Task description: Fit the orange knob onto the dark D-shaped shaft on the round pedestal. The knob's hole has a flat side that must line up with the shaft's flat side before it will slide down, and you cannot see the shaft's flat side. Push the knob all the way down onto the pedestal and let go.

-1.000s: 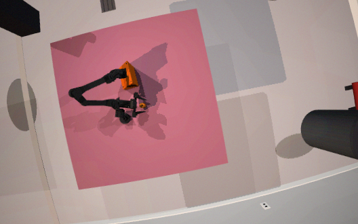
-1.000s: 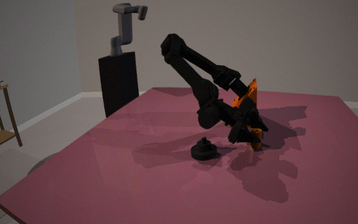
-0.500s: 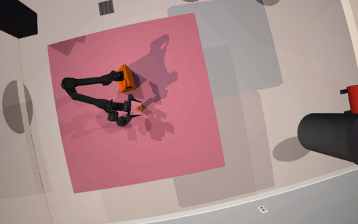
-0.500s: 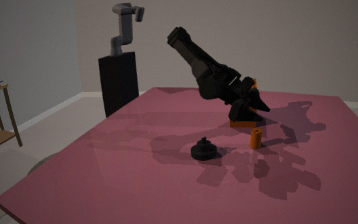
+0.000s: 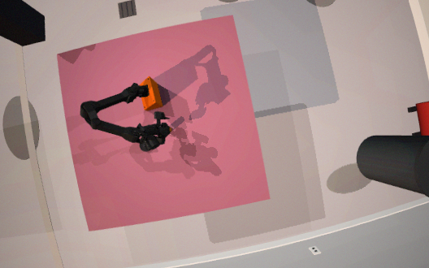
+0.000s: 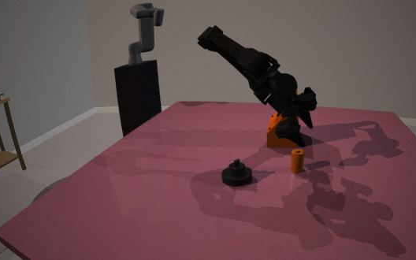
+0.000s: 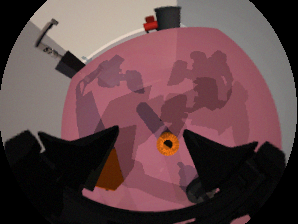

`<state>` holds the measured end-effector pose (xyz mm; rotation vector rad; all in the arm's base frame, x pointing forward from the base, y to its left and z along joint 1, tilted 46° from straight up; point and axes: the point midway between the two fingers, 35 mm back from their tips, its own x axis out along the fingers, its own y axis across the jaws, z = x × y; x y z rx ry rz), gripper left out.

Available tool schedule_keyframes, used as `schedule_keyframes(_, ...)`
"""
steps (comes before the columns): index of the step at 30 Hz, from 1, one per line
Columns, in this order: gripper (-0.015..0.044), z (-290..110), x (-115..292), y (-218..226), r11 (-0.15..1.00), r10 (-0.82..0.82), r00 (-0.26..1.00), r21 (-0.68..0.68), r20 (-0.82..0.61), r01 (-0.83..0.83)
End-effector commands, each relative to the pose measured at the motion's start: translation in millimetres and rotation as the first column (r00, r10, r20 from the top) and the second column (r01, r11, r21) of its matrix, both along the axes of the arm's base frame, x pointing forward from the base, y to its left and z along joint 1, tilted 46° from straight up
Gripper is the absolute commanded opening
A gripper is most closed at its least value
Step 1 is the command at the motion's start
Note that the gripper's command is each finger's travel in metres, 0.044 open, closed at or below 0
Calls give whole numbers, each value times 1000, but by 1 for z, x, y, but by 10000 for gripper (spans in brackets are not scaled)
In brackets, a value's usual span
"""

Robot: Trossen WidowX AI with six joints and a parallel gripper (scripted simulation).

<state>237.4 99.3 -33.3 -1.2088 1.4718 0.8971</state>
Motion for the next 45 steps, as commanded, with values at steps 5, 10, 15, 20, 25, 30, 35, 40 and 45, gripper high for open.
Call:
schedule_keyframes(5,440,31,9,17,853,91,991,-521,103,-25)
schedule_keyframes(10,440,31,9,16,853,91,991,-521,103,-25)
schedule_keyframes(15,440,31,9,16,853,91,991,-521,103,-25)
schedule_keyframes(20,440,31,9,16,857,48,988,-514,145,34)
schedule_keyframes(25,440,31,9,16,804,-269,856,-386,441,452)
schedule_keyframes(30,440,31,9,16,610,-539,531,-132,654,781)
schedule_keyframes(35,440,31,9,16,416,-655,234,85,718,905)
schedule_keyframes(40,440,31,9,16,416,-655,234,85,718,905)
schedule_keyframes(45,440,31,9,16,416,-655,234,85,718,905)
